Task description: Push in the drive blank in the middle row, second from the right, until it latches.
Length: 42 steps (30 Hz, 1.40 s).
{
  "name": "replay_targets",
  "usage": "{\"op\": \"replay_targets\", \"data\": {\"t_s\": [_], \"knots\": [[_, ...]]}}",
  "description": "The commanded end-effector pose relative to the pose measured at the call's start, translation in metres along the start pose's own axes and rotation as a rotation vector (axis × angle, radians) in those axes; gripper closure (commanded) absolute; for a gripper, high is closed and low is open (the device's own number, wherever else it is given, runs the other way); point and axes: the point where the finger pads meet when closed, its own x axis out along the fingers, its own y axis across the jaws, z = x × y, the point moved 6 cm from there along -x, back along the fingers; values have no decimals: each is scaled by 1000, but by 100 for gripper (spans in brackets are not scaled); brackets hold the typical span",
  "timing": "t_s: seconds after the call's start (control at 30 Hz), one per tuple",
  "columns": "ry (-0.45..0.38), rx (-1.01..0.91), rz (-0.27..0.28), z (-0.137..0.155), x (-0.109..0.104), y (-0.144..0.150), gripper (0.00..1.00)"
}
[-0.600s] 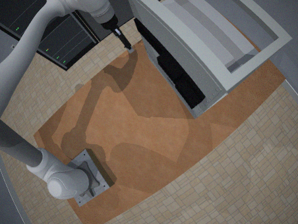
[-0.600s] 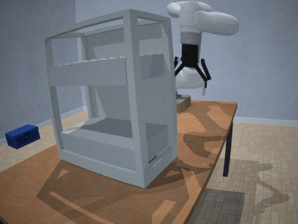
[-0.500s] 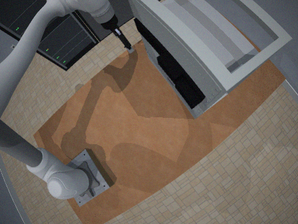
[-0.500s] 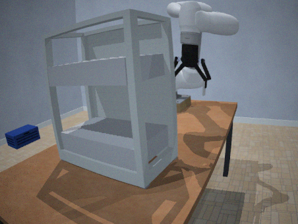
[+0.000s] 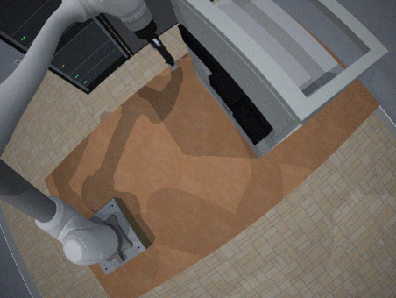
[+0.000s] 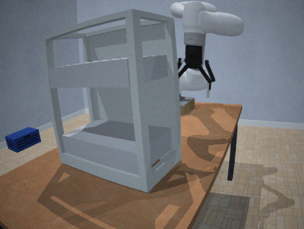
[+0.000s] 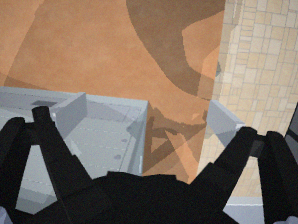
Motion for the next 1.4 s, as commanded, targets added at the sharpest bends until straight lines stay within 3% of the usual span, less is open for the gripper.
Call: {"op": "replay_targets", "data": {"t_s": [0.0,1.37], "knots": [[0,0,0,0,0,0,0],[-13,-13,-12,-3,-1,-4,0]]}}
